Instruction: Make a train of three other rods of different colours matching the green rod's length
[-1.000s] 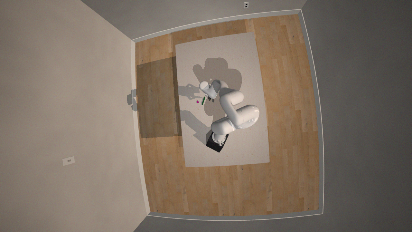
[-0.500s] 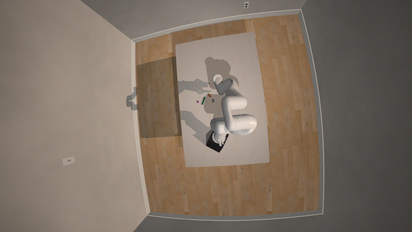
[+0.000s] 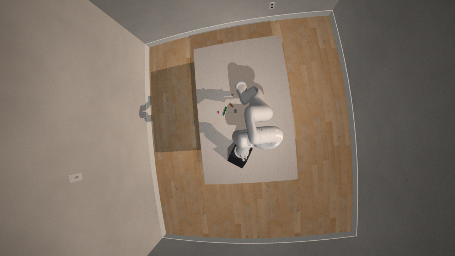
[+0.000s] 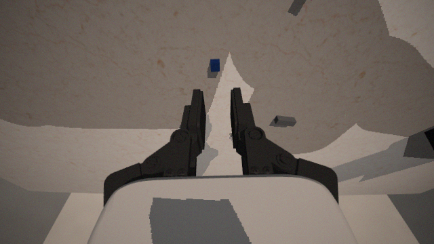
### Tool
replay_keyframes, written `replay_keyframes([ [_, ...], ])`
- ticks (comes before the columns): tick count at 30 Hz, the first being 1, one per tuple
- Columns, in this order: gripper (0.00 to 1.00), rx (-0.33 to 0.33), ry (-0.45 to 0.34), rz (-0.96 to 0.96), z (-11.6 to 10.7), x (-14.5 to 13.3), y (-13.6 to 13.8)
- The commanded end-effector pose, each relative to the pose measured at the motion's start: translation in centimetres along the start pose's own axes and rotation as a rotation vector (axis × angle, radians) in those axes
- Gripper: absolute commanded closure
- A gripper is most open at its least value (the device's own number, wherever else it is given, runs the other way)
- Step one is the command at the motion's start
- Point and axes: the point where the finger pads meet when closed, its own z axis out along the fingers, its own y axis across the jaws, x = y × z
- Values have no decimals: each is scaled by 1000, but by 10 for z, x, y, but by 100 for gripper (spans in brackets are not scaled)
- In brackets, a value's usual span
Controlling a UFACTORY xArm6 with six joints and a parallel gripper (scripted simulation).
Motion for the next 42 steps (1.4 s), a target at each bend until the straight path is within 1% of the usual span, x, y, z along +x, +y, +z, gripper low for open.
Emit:
replay_keyframes([
  [1,76,3,0,1,-1,0,-1],
  [26,76,3,0,1,0,0,-1],
  [42,76,2,0,1,11,1,-1],
])
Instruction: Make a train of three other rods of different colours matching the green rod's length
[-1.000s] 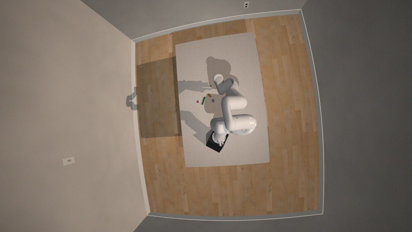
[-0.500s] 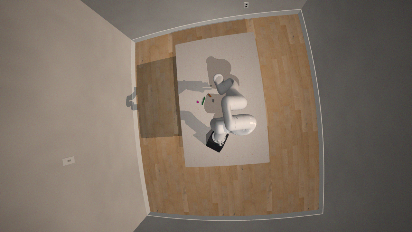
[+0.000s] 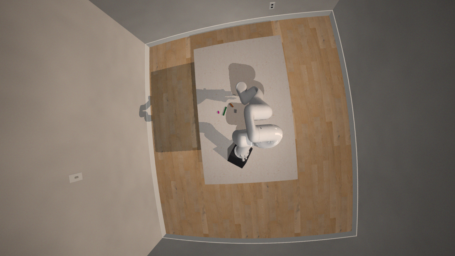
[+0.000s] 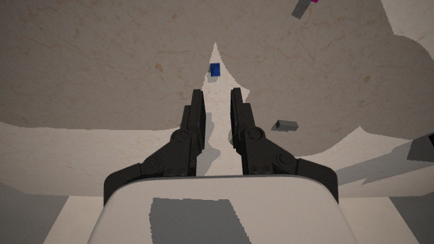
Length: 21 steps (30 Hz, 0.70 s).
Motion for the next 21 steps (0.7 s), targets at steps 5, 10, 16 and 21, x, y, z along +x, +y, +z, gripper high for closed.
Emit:
replay_keyframes([
  [5,76,3,0,1,9,0,-1],
  [10,76,3,0,1,17,1,-1],
  [16,76,3,0,1,24,1,-1],
  [21,76,3,0,1,31,1,-1],
])
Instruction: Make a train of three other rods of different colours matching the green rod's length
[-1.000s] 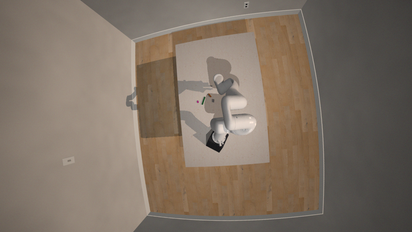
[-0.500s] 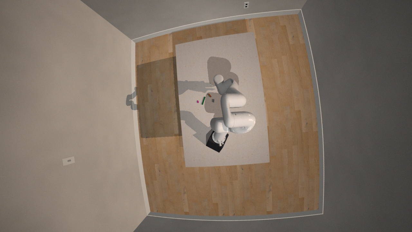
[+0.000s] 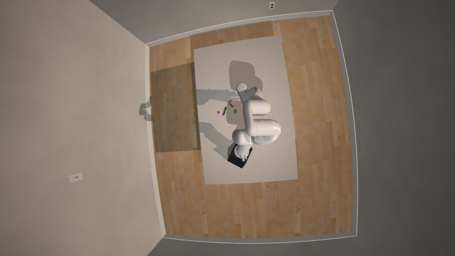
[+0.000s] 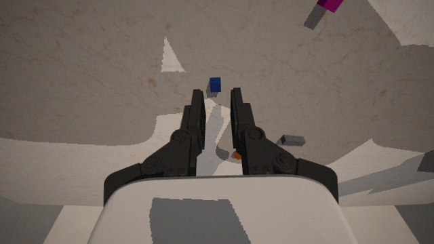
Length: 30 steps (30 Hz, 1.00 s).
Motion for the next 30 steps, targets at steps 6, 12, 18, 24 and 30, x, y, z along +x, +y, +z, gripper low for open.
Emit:
replay_keyframes([
  [6,76,3,0,1,10,1,-1],
  [12,76,3,0,1,12,1,-1],
  [18,76,3,0,1,14,1,-1],
  [24,76,3,0,1,14,1,-1],
  [30,76,3,0,1,14,1,-1],
])
